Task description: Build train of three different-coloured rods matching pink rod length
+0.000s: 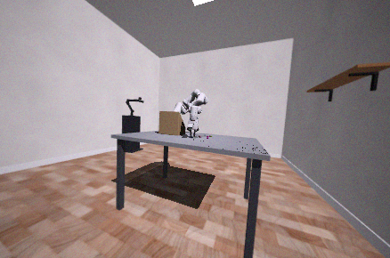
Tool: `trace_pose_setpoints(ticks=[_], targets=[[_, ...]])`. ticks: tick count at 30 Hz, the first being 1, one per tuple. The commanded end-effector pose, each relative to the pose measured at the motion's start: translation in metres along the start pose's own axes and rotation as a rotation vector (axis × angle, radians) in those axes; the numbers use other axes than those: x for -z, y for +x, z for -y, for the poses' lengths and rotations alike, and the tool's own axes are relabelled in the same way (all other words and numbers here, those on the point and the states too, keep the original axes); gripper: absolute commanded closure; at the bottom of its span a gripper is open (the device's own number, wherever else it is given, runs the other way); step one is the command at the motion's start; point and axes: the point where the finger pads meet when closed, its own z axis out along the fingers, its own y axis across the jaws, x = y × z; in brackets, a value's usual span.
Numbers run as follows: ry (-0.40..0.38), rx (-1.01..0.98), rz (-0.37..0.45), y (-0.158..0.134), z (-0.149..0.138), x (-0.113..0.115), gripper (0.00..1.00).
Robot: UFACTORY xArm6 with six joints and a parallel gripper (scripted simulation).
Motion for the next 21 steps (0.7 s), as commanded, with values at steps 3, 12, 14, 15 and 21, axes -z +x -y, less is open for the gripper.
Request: trace_pose_setpoints(ticks=[3,12,14,15,21], targets=[[0.002,0.001,-0.002,0.001,0.001,-0.002,0.76],[0.002,0.001,-0.002,0.001,0.001,-0.009,0.76],[0.002,0.001,-0.002,0.001,0.001,-0.01,0.76],[0.002,0.001,-0.002,0.001,0.001,-0.01,0.76],[0.002,0.001,-0.002,0.001,0.001,-0.012,0.76]])
